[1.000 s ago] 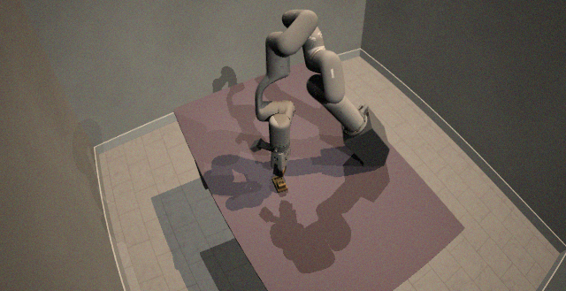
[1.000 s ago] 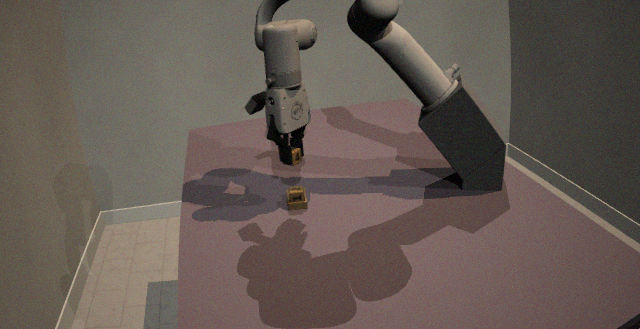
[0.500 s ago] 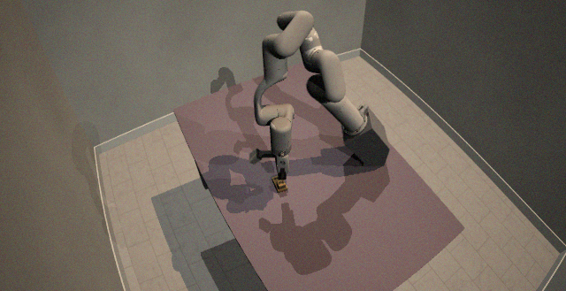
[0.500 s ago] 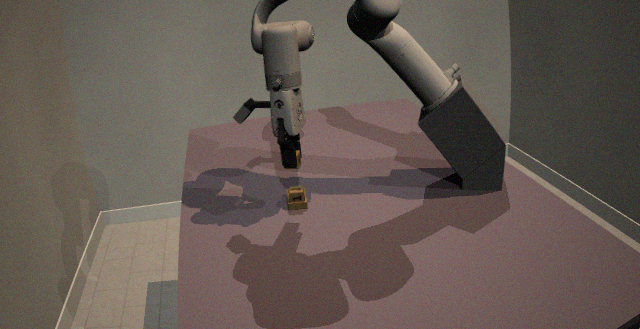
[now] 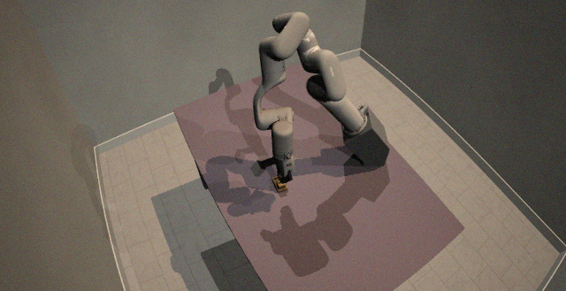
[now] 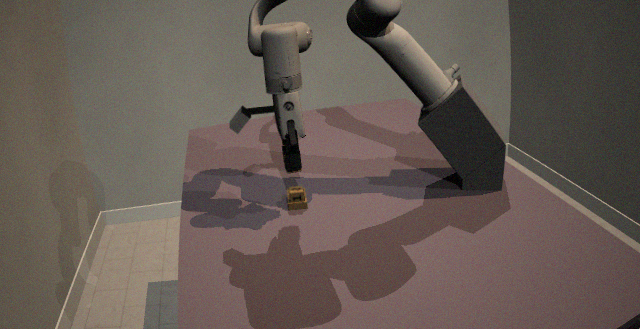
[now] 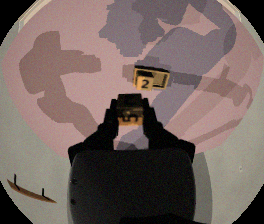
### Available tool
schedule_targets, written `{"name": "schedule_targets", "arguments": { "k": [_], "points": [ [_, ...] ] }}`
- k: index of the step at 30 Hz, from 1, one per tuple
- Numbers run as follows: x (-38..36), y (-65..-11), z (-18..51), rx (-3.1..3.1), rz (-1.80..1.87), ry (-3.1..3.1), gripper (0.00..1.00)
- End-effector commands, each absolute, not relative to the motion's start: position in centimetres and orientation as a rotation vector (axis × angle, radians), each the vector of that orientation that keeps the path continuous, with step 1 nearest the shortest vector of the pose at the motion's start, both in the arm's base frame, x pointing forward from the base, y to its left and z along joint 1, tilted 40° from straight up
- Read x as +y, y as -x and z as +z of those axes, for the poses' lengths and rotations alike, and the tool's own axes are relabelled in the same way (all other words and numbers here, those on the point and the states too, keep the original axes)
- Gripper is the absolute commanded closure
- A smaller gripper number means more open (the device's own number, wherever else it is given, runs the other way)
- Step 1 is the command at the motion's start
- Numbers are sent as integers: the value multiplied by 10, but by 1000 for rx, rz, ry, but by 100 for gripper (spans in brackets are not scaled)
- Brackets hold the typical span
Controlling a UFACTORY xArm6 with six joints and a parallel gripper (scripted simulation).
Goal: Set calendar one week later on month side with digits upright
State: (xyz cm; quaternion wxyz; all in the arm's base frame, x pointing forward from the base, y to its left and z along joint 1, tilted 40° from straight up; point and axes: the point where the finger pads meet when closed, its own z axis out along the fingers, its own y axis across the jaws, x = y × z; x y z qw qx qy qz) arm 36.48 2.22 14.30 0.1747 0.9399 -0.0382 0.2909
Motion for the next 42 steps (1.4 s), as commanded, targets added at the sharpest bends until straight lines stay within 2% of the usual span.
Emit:
{"name": "schedule_targets", "arguments": {
  "k": [1, 42],
  "points": [
    [29, -368, 142, 120, 756, -2637, 71],
    [75, -380, 125, 1441, 327, -2004, 71]
  ]
}}
